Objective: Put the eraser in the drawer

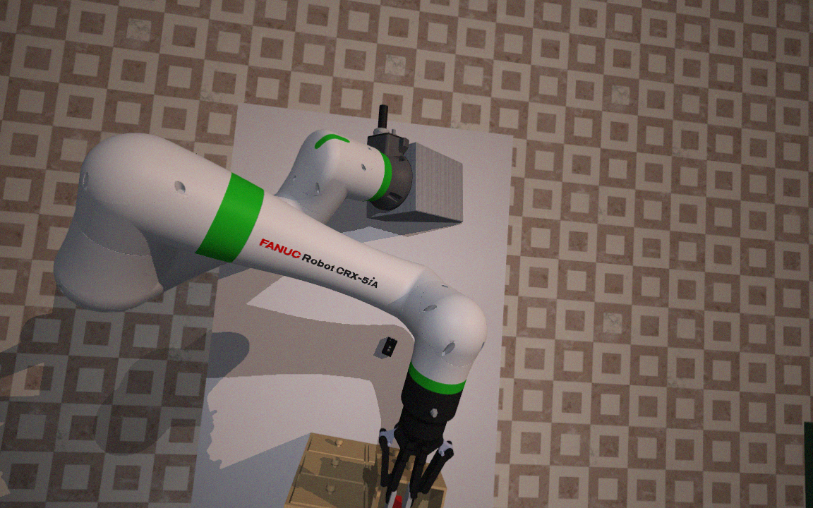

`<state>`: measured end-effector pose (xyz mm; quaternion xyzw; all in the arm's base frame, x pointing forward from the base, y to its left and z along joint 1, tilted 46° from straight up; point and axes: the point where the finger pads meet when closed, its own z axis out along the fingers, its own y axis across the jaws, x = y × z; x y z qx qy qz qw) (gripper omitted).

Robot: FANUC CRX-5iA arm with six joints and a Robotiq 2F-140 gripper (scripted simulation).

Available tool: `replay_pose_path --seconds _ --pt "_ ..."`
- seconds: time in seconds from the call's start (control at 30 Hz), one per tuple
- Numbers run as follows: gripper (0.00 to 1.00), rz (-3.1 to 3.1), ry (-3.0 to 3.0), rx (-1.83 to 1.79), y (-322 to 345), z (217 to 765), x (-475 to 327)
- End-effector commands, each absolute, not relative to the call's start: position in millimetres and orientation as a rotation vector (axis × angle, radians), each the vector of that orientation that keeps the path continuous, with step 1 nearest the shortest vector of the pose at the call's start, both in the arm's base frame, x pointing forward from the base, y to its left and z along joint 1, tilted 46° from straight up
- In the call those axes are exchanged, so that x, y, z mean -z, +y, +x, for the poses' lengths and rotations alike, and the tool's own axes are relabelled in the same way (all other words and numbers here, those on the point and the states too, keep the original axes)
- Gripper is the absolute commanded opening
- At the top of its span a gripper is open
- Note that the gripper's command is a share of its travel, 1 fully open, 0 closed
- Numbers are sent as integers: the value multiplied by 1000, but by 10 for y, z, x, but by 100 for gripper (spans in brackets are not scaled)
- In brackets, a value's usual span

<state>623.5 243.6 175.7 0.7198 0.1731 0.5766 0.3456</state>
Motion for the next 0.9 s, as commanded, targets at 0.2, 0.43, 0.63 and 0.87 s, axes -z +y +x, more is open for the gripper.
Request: replay_pose_path --seconds 0.2,0.43,0.63,0.87 --pt "19 1868 449 -1497 2438 6235 -1759" --pt "100 1868 449 -1497 2438 6235 -1759" --pt "100 1868 449 -1497 2438 6235 -1759" --pt "100 1868 449 -1497 2439 6231 -1758"
